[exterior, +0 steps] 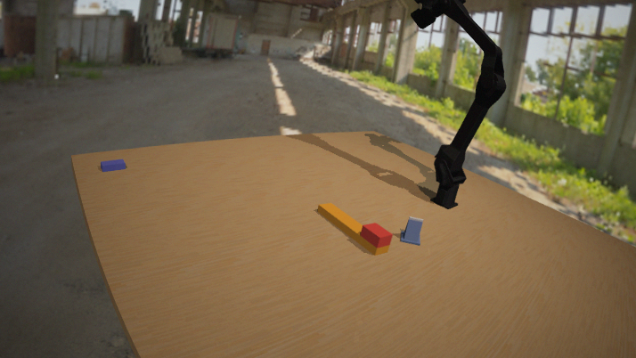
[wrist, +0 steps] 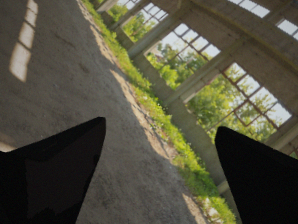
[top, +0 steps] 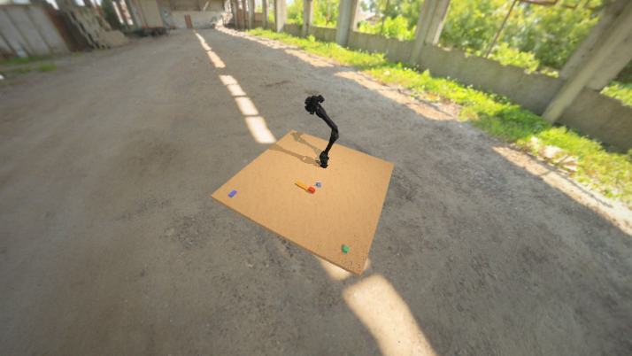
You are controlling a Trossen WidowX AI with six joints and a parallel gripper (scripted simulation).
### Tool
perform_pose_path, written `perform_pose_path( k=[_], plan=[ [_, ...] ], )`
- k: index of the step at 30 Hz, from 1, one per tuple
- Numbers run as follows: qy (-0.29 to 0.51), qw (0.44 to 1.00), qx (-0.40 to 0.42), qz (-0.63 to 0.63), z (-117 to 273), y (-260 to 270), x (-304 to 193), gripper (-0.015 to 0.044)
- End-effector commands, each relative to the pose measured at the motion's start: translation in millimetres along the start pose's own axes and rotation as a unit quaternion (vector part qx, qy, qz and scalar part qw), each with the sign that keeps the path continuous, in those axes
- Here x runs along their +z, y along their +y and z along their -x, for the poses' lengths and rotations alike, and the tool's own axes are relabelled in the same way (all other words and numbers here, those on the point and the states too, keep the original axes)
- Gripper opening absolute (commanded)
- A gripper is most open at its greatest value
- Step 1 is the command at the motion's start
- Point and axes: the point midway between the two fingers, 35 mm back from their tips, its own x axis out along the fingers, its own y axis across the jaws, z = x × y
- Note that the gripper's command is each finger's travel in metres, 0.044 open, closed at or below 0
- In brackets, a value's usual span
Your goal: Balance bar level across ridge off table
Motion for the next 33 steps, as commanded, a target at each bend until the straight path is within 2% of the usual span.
perform_pose_path(
  k=[1, 16, 33],
  plan=[
    [-0.026, 0.999, 0.041, -0.013, 4, 32, 14, 0.0315],
    [-0.101, 0.963, 0.233, -0.089, 60, 143, 56, 0.0315],
    [-0.094, 0.877, 0.452, -0.135, 171, 248, 65, 0.0315]
  ],
)
